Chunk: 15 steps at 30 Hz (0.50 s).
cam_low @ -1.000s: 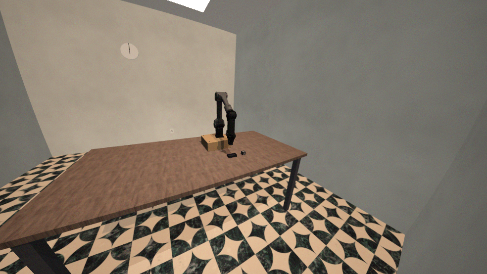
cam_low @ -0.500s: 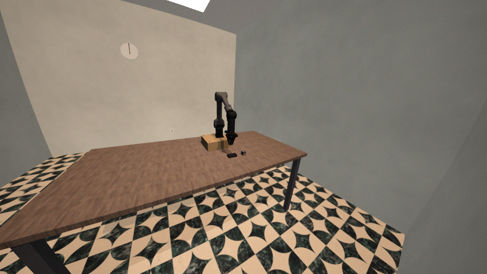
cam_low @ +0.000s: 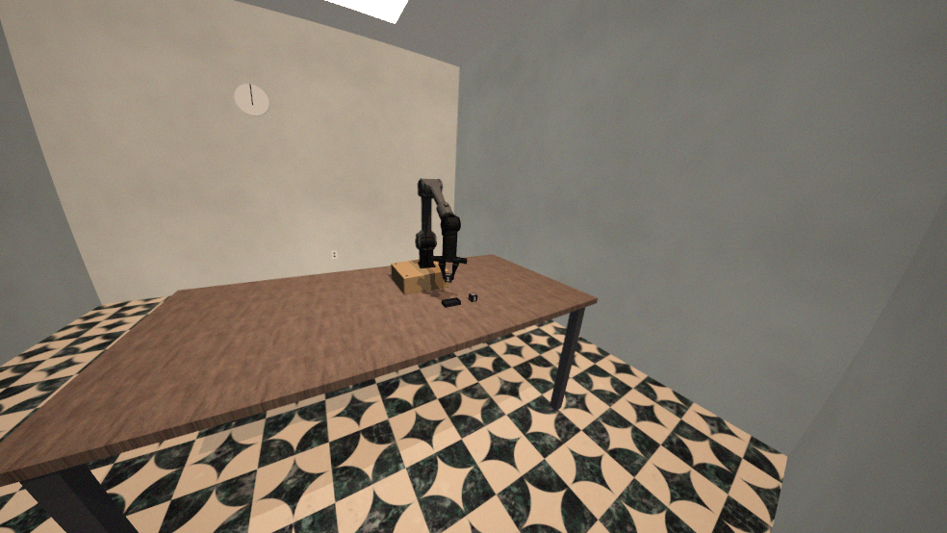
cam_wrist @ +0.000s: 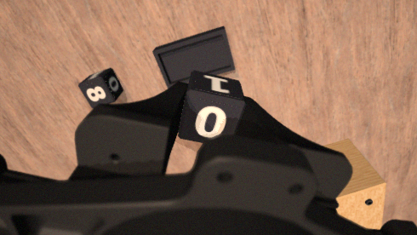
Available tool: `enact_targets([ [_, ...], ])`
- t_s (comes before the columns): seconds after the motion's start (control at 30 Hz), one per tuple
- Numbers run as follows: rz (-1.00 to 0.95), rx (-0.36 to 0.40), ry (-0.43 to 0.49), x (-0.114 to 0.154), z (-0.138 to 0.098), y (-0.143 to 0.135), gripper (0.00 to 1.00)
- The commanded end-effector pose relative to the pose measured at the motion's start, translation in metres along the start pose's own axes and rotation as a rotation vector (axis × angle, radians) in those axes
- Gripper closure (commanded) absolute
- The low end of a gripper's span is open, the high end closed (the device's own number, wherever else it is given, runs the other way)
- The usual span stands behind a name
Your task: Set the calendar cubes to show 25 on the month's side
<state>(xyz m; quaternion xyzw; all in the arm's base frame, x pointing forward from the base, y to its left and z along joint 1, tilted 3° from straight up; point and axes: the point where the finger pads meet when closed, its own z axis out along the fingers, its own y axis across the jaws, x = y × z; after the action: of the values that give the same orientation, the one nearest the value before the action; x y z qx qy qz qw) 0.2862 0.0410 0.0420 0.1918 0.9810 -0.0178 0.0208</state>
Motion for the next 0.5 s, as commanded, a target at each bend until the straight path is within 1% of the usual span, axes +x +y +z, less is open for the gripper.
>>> enact_targets([
  [0.0, -0.162, -0.011, 0.005, 0.0, -0.0004, 0.0001, 0.66],
  [0.3, -0.88, -0.012, 0.001, 0.0002, -0.0006, 0.0003, 0.66],
  [0.37, -0.88, -0.012, 0.001, 0.0002, -0.0006, 0.0003, 0.66],
  [0.47, -1.109, -0.013, -0.001, 0.0002, -0.0006, 0.0004, 0.66],
])
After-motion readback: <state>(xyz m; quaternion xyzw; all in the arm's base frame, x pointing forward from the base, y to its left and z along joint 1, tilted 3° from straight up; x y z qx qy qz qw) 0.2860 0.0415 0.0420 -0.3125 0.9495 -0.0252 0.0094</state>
